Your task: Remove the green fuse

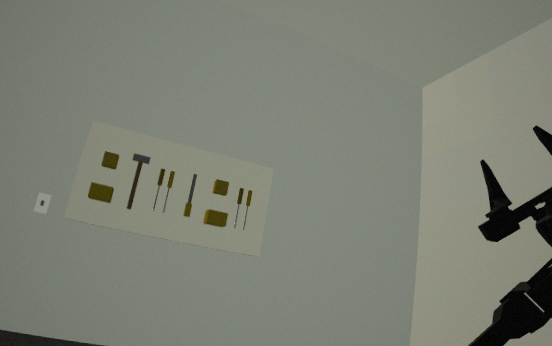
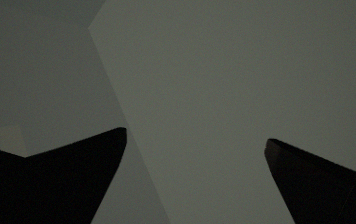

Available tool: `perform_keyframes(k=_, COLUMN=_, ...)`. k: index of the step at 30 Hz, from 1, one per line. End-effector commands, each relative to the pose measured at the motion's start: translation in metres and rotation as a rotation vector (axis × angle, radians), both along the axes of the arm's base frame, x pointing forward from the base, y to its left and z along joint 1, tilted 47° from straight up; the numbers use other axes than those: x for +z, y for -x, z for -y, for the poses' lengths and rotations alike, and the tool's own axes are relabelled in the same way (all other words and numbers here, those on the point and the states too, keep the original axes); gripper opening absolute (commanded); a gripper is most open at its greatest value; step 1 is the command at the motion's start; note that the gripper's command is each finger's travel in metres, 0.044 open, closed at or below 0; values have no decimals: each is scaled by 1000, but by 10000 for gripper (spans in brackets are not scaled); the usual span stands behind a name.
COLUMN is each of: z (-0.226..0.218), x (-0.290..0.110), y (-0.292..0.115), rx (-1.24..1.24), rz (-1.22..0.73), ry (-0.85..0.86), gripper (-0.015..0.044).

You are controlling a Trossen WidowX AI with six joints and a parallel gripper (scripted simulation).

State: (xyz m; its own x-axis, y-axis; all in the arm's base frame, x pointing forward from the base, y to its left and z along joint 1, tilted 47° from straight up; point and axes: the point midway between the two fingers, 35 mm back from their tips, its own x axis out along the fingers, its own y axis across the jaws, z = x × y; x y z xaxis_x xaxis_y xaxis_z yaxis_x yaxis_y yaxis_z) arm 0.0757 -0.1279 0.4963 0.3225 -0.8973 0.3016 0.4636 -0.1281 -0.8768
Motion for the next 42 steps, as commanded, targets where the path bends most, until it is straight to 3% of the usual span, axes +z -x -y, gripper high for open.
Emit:
perform_keyframes(k=1, z=-1, x=1, y=-1, rx=2, rz=0, ry=4, gripper=374)
perform_keyframes(k=7, z=-23, x=10, y=-66, rx=130, rz=-19, ry=142, gripper=216)
perform_keyframes(k=13, z=-38, x=-7, y=-139, rx=312, rz=-65, ry=179, gripper=69)
perform_keyframes(k=21, z=-41, x=-70, y=-228, rx=575, rz=-137, ry=6, gripper=69)
perform_keyframes(k=26, z=-39, x=-141, y=-278, rx=741, rz=-187, ry=-308, gripper=69)
perform_keyframes(k=32, z=-34, x=-241, y=-304, rx=785, rz=-206, ry=-845, gripper=69)
perform_keyframes(k=37, z=-33, x=-323, y=-298, rx=633, rz=-158, ry=-1375, gripper=69)
perform_keyframes(k=42, z=-44, x=-390, y=-271, rx=251, rz=-15, ry=-1938, gripper=69)
